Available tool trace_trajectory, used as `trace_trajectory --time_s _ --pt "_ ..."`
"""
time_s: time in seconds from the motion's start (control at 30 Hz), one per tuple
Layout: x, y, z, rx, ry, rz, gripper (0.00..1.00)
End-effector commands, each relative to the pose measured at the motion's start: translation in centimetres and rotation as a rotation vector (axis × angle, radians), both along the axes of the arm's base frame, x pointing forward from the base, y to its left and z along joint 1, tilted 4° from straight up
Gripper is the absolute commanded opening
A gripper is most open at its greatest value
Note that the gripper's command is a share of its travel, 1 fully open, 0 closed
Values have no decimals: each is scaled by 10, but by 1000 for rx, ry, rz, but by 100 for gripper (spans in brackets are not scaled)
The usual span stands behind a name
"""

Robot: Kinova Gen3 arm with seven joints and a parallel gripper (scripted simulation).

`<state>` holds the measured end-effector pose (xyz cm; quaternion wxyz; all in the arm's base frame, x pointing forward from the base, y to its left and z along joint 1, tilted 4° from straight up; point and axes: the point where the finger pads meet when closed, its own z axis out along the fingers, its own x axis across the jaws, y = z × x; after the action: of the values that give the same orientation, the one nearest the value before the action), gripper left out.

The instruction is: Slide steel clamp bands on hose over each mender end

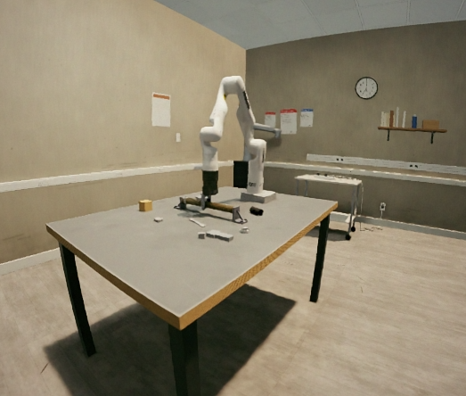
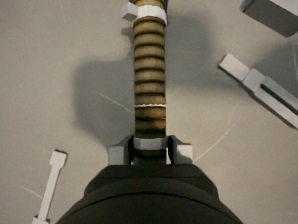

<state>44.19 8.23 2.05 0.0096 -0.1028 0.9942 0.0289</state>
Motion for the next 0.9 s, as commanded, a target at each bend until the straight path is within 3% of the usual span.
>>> trace_trajectory --time_s 0.0,0.87 --pt "-1 0 2 0 1 -8 75" --pt "1 -2 2 0 -1 -8 75"
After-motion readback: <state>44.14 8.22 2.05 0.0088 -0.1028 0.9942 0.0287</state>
